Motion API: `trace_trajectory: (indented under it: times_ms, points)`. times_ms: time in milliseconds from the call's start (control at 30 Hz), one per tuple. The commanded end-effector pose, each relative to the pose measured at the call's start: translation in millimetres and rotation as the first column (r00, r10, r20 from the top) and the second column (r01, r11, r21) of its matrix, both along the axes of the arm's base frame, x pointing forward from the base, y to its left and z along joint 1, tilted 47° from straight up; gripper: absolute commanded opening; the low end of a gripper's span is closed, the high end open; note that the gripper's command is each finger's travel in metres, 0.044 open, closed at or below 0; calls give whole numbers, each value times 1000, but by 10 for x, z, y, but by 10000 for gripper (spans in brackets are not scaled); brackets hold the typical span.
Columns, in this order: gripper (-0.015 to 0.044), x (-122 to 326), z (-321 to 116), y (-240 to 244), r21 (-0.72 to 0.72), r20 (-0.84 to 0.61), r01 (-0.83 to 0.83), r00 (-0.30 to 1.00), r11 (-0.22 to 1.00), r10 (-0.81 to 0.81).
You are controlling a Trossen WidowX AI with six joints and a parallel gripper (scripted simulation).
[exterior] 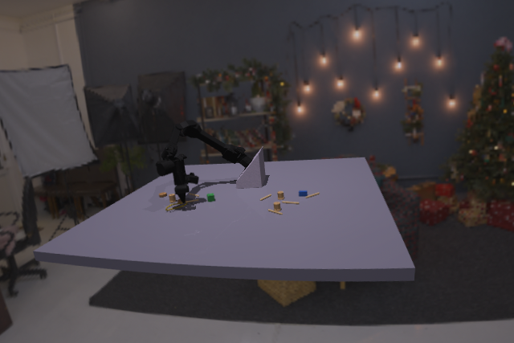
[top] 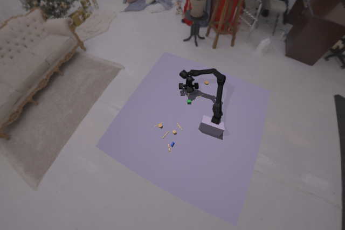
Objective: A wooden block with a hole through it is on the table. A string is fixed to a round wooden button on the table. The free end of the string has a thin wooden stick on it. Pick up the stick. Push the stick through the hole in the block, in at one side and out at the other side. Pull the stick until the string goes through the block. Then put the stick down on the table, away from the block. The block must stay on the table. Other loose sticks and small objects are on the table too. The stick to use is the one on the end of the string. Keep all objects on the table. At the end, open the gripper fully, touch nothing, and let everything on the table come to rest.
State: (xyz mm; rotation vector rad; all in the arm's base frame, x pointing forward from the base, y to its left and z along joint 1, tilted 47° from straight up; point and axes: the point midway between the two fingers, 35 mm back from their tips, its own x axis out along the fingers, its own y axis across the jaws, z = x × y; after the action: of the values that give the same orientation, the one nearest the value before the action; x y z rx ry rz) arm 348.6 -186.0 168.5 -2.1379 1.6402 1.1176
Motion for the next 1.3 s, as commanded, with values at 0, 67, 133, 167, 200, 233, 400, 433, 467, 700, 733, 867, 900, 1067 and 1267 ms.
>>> trace_trajectory:
  times_ms: [0, 67, 133, 167, 200, 233, 400, 433, 467, 700, 733, 867, 900, 1067, 1267]
  points:
    - [0, -26, -16, 34, -4, 7, 2, 1000, 1000, -2]
    - [0, -36, -35, 49, -4, 7, 2, 1000, 1000, -2]
    - [0, -47, -54, 65, -4, 7, 2, 1000, 1000, -2]
    - [0, -53, -63, 73, -4, 7, 2, 1000, 1000, -2]
    - [0, -58, -72, 80, -4, 7, 2, 1000, 1000, -2]
    - [0, -64, -82, 88, -4, 6, 2, 1000, 1000, -2]
    - [0, -93, -128, 126, -3, 6, 2, 1000, 1000, -2]
    - [0, -99, -138, 134, -3, 6, 2, 1000, 1000, -2]
    - [0, -105, -147, 141, -3, 6, 2, 1000, 1000, -2]
    - [0, -149, -212, 194, -4, 6, 2, 1000, 1000, -2]
    - [0, -155, -221, 201, -4, 6, 2, 1000, 1000, -2]
    - [0, -180, -253, 229, -4, 6, 2, 1000, 1000, -2]
    - [0, -186, -260, 236, -4, 6, 2, 1000, 1000, -2]
    - [0, -209, -281, 262, -4, 6, 2, 1000, 1000, -2]
    - [0, -223, -304, 283, -4, 6, 2, 1000, 1000, -2]
